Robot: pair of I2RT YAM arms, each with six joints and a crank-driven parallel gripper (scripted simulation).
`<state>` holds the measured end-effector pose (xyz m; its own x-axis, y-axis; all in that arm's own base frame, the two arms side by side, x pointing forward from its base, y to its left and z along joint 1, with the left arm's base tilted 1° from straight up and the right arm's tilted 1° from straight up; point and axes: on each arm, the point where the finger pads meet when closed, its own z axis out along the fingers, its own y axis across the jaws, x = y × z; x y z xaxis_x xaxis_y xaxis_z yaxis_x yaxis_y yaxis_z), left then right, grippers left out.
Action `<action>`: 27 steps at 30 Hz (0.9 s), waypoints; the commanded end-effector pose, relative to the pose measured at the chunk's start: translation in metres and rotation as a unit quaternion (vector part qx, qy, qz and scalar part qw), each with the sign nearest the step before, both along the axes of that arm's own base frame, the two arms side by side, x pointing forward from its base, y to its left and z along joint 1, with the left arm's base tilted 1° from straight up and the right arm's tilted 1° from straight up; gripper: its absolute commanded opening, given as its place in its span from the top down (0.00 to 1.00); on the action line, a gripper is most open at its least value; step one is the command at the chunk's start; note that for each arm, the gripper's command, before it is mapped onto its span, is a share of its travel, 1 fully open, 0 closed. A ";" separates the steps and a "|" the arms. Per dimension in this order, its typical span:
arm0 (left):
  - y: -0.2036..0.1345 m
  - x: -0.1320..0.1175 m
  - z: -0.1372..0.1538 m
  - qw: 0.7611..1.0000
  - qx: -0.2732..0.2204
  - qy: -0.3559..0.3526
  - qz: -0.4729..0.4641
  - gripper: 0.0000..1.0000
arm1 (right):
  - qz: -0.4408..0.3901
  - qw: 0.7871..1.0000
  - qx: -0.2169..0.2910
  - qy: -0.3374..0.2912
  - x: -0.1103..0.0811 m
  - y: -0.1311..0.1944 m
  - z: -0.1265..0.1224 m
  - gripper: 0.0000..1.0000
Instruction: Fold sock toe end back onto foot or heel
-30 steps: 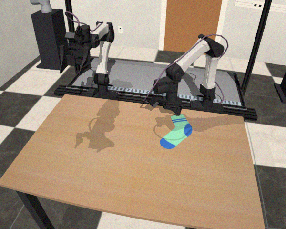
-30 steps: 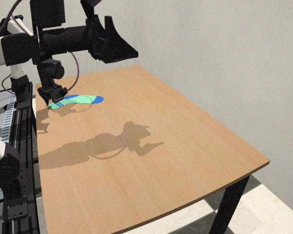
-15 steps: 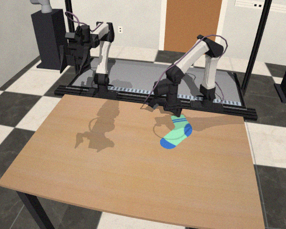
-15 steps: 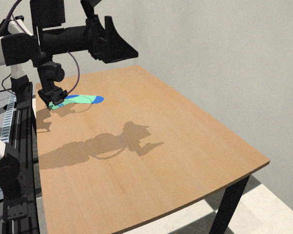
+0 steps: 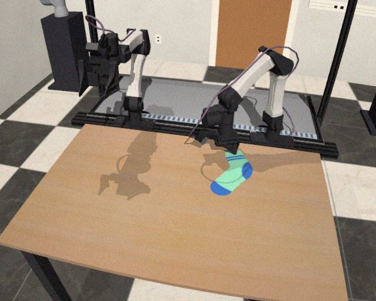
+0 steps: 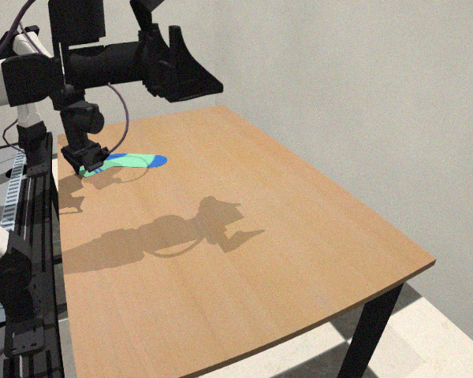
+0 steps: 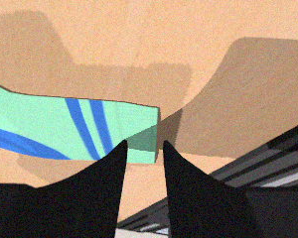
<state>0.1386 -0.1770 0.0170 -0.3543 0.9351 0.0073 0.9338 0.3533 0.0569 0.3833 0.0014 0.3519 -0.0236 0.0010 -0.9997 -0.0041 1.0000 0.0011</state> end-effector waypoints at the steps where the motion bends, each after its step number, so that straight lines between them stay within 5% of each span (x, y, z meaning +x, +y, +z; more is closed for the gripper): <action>1: 0.005 0.006 -0.015 1.000 0.011 -0.010 0.003 0.69 | -0.002 1.000 -0.001 -0.014 -0.001 -0.001 0.010 0.00; 27: 0.018 0.020 -0.020 0.996 0.051 -0.079 0.004 0.86 | -0.002 1.000 -0.001 -0.014 -0.001 -0.001 0.010 0.00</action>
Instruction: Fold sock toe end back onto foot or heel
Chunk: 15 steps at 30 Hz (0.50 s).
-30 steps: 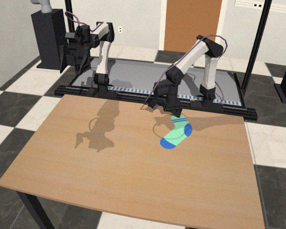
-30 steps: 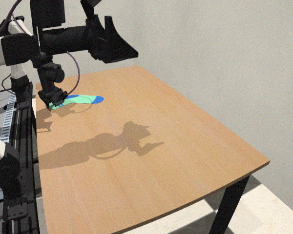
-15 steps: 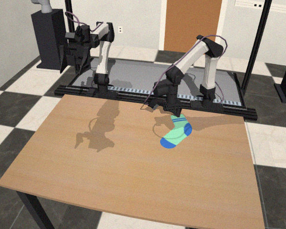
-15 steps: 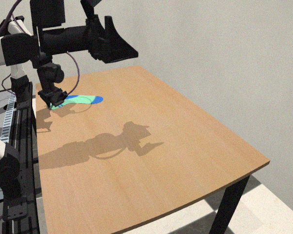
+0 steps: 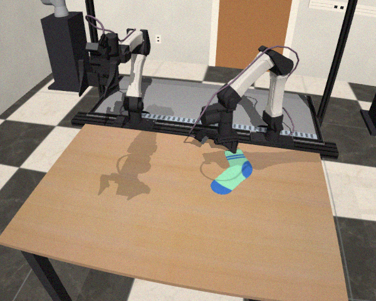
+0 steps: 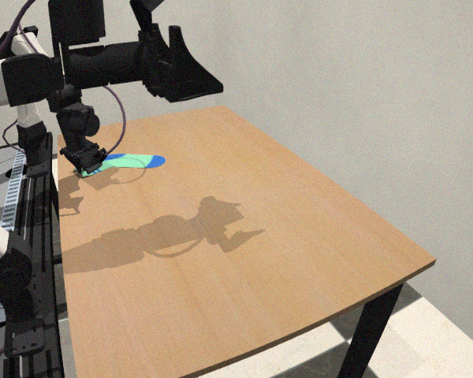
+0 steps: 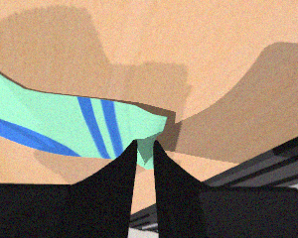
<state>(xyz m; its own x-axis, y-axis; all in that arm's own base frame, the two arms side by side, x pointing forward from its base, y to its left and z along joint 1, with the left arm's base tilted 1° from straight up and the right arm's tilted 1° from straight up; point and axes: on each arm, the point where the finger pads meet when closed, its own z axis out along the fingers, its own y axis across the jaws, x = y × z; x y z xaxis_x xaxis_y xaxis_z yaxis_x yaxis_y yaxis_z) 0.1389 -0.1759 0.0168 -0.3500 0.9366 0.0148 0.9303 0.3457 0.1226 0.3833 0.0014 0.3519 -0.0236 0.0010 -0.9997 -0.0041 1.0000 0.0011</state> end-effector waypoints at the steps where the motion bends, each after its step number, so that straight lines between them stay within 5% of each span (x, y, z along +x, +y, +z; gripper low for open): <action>1: 0.017 0.020 -0.020 0.998 0.035 -0.050 0.006 0.87 | -0.002 1.000 -0.001 -0.014 -0.001 -0.001 0.010 0.00; 15: 0.018 0.016 -0.021 0.999 0.034 -0.035 0.004 0.96 | -0.002 1.000 -0.001 -0.014 -0.001 -0.001 0.010 0.00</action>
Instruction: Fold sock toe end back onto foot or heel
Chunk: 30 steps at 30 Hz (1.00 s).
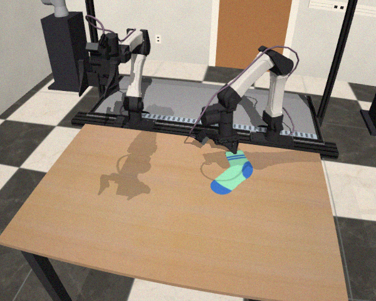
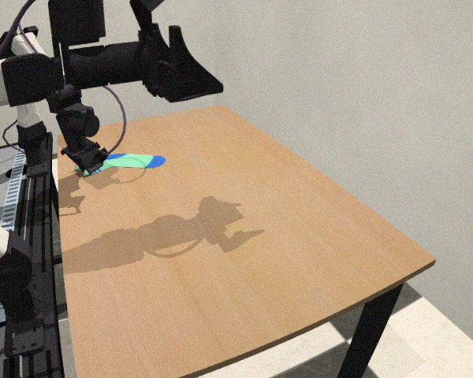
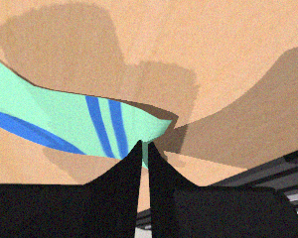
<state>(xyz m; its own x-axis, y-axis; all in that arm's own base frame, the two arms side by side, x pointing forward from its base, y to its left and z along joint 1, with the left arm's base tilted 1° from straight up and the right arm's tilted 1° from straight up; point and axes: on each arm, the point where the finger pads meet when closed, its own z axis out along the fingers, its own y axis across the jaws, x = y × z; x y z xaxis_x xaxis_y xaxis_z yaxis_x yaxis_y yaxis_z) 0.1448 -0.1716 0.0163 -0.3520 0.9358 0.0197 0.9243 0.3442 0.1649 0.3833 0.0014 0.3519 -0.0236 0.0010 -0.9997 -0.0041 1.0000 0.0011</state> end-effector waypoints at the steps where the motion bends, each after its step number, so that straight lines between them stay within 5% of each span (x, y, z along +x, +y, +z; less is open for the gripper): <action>1: 0.014 0.010 -0.020 1.000 0.024 -0.015 0.003 0.96 | -0.002 1.000 -0.001 -0.014 -0.001 -0.001 0.010 0.00; 14: 0.014 0.008 -0.021 1.000 0.025 -0.013 0.003 0.98 | -0.002 1.000 -0.001 -0.014 -0.001 -0.001 0.010 0.00; 17: 0.025 0.002 -0.009 0.999 0.047 0.001 0.002 0.98 | -0.002 1.000 -0.001 -0.014 -0.001 -0.001 0.010 0.00; 18: 0.003 0.014 0.012 1.000 0.003 -0.022 0.004 0.98 | -0.002 1.000 -0.001 -0.014 -0.001 -0.001 0.010 0.00; 30: 0.000 0.009 0.042 1.000 -0.003 -0.026 -0.003 0.98 | -0.002 1.000 -0.001 -0.014 -0.001 -0.001 0.010 0.00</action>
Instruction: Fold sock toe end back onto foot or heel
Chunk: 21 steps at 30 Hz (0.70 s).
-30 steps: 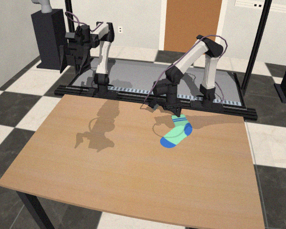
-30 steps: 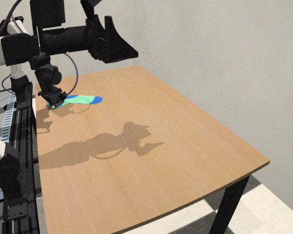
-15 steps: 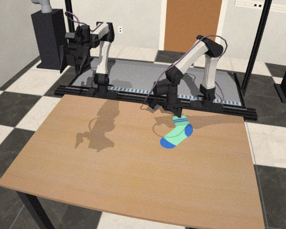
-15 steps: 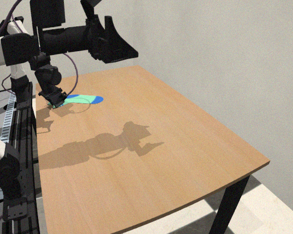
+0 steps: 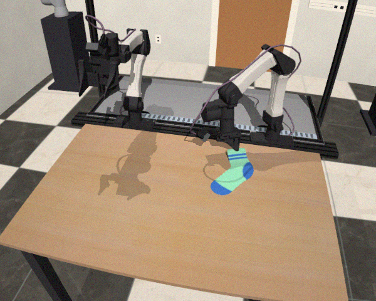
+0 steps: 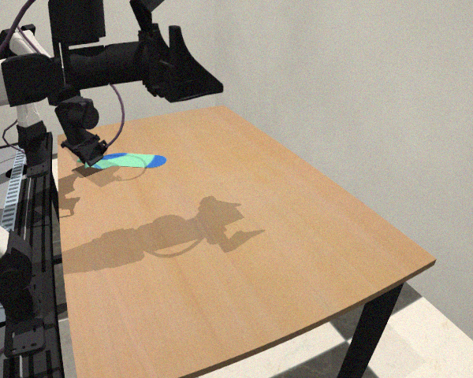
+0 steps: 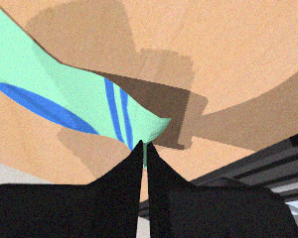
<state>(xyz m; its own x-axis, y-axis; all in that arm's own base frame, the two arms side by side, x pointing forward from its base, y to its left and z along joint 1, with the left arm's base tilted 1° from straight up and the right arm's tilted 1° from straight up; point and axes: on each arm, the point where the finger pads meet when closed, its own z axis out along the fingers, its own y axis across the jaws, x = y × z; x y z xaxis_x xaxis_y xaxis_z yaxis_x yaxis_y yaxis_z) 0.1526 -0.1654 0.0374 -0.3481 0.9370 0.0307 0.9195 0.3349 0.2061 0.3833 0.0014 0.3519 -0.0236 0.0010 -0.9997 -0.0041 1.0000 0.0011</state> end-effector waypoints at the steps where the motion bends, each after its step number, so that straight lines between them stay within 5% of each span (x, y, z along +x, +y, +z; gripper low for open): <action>1: -0.006 0.001 0.023 1.000 -0.015 -0.008 0.000 0.98 | -0.002 1.000 -0.001 -0.014 -0.001 -0.001 0.010 0.00; 21: 0.022 -0.004 0.011 1.000 -0.014 -0.007 -0.001 0.98 | -0.002 1.000 -0.001 -0.014 -0.001 -0.001 0.010 0.00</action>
